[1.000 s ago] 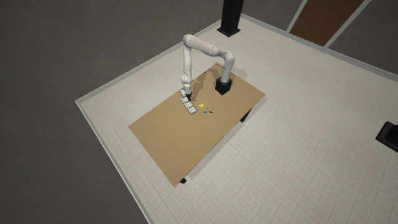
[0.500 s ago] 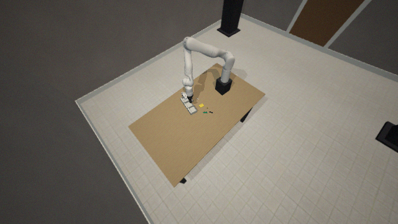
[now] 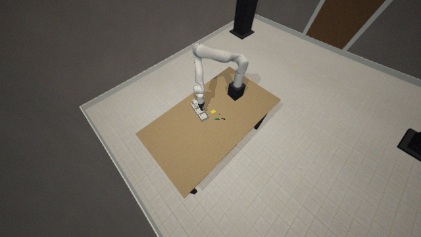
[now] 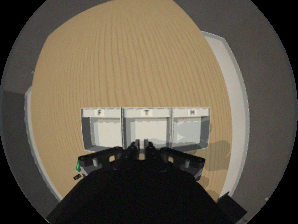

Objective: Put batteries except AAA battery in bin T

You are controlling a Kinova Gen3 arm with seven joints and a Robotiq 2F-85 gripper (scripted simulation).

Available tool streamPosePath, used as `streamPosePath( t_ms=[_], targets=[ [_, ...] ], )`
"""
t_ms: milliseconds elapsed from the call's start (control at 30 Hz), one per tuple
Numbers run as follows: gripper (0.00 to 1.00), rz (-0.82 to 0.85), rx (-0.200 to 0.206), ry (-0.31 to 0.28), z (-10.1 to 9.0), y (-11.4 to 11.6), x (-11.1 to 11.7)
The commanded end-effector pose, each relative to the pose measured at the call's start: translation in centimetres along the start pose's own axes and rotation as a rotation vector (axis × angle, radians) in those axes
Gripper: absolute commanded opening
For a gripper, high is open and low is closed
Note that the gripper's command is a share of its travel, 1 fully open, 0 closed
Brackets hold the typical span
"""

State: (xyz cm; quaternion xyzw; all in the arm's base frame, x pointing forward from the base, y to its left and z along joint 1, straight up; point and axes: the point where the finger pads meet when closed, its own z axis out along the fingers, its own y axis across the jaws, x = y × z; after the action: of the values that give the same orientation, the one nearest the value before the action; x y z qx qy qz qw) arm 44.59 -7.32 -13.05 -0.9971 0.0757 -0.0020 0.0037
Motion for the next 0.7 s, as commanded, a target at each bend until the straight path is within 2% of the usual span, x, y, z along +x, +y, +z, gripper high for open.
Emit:
streamPosePath(
  t_ms=[0, 667],
  targets=[
    [0.09, -0.004, 0.0, 0.003, 1.07, -0.2, 0.19],
    [0.09, -0.006, -0.001, -0.003, 0.93, -0.16, -0.06]
  ],
)
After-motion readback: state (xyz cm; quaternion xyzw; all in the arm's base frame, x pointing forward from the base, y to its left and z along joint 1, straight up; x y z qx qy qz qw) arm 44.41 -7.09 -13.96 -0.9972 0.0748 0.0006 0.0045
